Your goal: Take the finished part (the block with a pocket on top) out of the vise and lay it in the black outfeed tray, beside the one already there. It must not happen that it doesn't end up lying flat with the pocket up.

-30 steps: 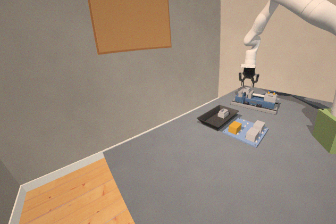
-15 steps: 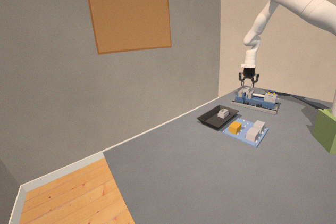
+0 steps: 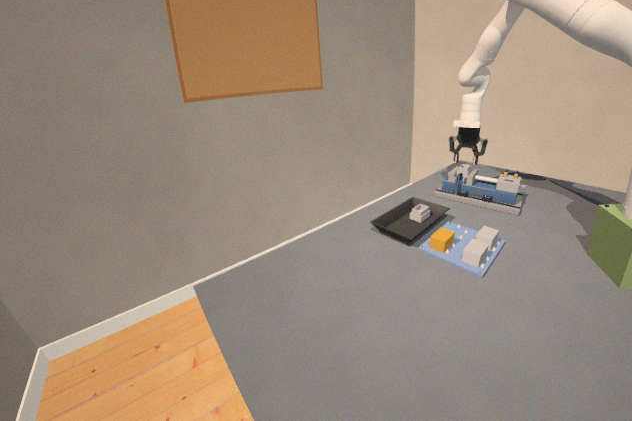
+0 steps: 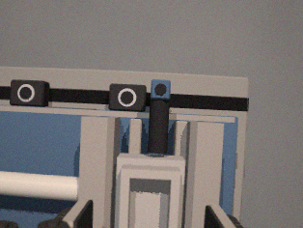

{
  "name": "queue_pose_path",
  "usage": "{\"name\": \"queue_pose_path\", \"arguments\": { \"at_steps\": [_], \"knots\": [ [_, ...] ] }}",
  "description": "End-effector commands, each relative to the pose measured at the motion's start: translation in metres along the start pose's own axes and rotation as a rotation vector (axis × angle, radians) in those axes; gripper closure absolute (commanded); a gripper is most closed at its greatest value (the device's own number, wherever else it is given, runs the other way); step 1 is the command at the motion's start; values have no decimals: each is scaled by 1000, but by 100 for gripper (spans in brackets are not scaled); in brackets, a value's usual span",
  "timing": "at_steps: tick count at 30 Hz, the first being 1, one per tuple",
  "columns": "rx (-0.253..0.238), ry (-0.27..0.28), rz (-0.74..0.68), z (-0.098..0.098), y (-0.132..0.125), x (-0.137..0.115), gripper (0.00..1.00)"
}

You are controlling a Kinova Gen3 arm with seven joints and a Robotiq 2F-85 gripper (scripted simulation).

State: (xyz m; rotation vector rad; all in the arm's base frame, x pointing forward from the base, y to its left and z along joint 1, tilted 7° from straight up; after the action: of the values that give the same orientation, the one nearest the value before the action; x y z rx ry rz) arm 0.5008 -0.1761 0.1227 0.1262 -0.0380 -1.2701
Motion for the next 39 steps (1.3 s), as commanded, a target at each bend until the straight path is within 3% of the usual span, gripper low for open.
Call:
{"name": "queue_pose_path", "arguments": {
  "at_steps": [1,39],
  "knots": [
    [2,-1,0,1,0,0,33],
    [2,-1,0,-11,0,0,33]
  ]
}}
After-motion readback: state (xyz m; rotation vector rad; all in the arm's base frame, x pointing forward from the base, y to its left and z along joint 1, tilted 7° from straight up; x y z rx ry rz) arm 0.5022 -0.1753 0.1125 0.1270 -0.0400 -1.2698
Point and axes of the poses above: the point where the finger pads meet when closed, its own z axis back along the fingers, its own y axis across the jaws, x = y × z, the point moved 10 cm from there along z, back along the fingers, and after that the axes turned 5 degrees about z, right-handed, at the moved point
